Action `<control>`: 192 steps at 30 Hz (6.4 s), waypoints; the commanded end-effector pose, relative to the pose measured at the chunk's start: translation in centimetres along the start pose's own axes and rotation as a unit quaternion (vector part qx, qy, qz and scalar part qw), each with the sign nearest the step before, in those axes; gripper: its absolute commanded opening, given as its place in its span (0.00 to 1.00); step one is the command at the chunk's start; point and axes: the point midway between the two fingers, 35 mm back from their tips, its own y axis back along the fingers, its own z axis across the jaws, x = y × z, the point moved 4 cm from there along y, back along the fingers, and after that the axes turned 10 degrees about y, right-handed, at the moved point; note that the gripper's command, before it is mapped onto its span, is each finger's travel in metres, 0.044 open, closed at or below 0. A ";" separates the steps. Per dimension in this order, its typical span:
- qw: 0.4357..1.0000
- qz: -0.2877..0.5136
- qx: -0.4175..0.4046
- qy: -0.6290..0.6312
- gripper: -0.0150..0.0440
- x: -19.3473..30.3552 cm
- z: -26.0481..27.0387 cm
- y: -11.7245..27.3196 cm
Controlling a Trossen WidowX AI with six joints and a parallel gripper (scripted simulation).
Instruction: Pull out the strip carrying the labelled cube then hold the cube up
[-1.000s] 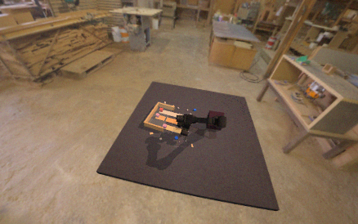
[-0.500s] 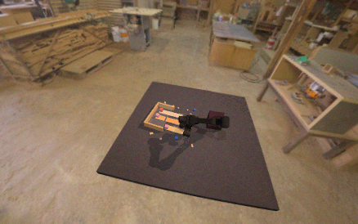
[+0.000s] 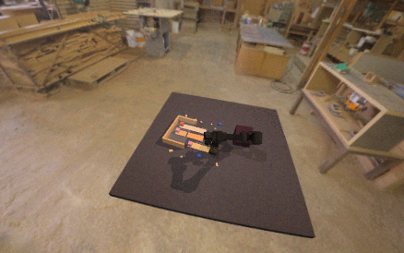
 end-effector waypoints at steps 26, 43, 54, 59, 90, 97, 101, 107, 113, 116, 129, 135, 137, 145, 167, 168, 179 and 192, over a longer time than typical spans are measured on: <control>1.000 0.019 0.000 -0.004 0.25 1.9 0.2 -0.6; 1.000 0.004 0.001 0.000 0.25 0.9 0.1 0.6; 1.000 0.019 0.001 -0.001 0.34 0.0 0.0 4.0; 1.000 0.018 0.001 0.004 0.57 -2.2 -0.3 4.1; 1.000 0.016 0.002 0.006 1.00 -13.0 -1.5 5.3; 1.000 0.016 0.002 0.006 1.00 -15.5 -1.8 5.6; 1.000 0.016 0.002 0.006 1.00 -17.0 -1.9 5.7; 1.000 0.015 0.002 0.007 1.00 -19.1 -2.2 5.6; 1.000 0.015 0.002 0.007 0.87 -19.5 -2.3 5.4; 1.000 0.015 0.002 0.007 0.73 -19.6 -2.3 4.9; 1.000 0.015 0.002 0.007 0.68 -19.5 -2.4 2.8; 1.000 0.015 0.002 0.007 0.68 -19.5 -2.4 1.8; 1.000 0.015 0.001 0.007 0.68 -19.4 -2.4 1.5; 1.000 0.015 0.001 0.007 0.68 -19.3 -2.4 0.2; 1.000 0.014 0.004 0.010 0.25 -18.5 -2.7 1.2; 1.000 0.014 0.004 0.009 0.25 -18.2 -2.8 1.5; 1.000 0.016 0.002 0.006 0.25 -14.0 -4.0 4.6; 1.000 0.017 0.003 0.005 0.25 -11.2 -4.8 5.0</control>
